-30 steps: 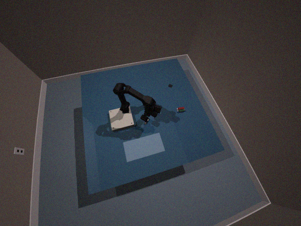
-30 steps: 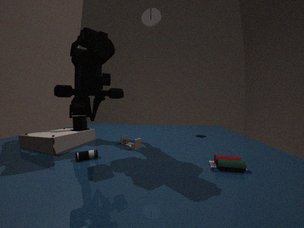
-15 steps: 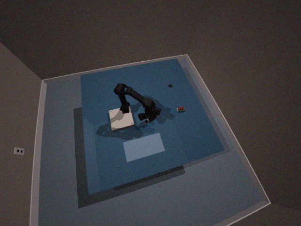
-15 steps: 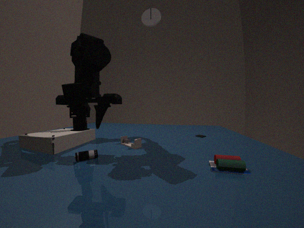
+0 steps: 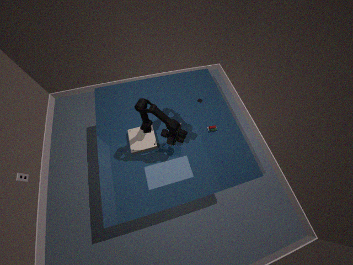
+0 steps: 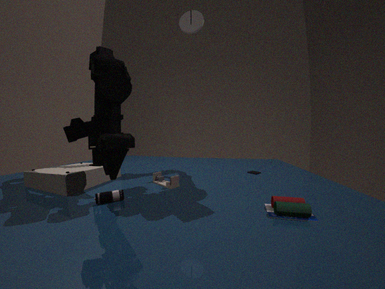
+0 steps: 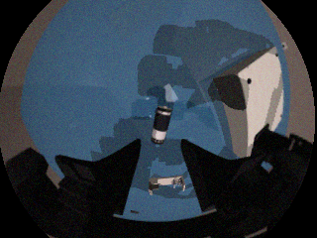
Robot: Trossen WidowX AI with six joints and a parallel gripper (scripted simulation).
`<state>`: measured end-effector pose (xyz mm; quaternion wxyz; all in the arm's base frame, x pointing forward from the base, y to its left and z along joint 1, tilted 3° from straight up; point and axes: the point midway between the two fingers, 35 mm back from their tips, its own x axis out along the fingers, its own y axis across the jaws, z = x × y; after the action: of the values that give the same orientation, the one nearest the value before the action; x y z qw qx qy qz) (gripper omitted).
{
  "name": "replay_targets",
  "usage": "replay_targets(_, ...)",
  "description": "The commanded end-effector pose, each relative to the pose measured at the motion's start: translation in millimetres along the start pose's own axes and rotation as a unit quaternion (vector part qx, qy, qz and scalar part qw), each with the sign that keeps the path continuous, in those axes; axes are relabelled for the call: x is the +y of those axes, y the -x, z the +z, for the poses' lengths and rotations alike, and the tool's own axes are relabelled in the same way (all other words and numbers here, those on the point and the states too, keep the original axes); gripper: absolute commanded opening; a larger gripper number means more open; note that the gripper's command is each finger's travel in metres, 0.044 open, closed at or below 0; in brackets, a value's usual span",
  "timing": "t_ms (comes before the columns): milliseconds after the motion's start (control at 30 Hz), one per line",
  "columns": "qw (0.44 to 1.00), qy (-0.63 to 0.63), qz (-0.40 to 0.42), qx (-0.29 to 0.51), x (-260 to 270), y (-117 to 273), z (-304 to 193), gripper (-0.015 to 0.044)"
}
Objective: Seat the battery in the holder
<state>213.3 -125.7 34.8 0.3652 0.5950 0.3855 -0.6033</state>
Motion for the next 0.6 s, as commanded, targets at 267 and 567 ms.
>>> replay_targets(267, 0.996, -0.089, 0.0, -0.004, -2, -8, 4, 0.0248)
replay_targets(567, 0.996, -0.089, 0.0, -0.004, -1, -22, 4, 0.0248)
